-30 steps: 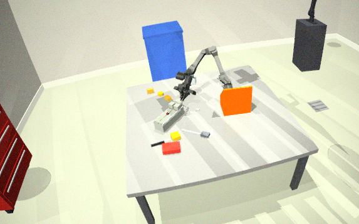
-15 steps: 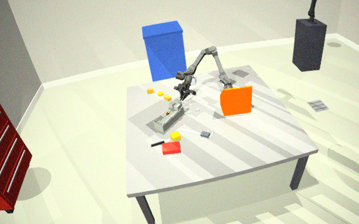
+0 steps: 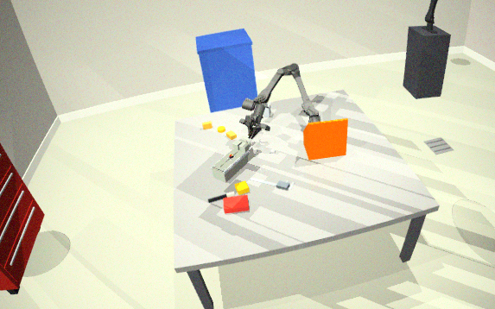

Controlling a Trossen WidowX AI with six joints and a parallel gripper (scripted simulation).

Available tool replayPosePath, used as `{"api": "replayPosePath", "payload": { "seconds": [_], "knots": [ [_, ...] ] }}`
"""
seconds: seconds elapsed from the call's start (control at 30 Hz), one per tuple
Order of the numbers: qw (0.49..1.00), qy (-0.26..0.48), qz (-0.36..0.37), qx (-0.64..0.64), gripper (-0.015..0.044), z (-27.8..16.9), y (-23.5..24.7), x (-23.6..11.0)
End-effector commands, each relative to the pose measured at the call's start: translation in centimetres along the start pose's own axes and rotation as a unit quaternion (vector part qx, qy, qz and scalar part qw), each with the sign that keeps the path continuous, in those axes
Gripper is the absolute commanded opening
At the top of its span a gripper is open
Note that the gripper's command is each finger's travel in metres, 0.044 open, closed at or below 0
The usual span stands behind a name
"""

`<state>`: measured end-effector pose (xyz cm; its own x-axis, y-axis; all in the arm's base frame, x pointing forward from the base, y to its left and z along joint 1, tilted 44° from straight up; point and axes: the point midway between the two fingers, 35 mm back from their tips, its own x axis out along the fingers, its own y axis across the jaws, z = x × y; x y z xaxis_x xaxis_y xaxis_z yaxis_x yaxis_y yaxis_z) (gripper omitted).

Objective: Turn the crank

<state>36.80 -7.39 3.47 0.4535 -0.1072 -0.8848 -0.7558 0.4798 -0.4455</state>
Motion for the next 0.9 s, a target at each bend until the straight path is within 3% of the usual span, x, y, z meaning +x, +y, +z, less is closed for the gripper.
{"api": "replayPosePath", "payload": {
  "seconds": [0.0,0.87],
  "knots": [
    [1.000,-0.002,-0.012,-0.001,0.0000,0.13,-0.90,-0.18],
    [1.000,-0.002,-0.012,-0.001,0.0000,0.07,-1.08,-0.07]
  ]
}}
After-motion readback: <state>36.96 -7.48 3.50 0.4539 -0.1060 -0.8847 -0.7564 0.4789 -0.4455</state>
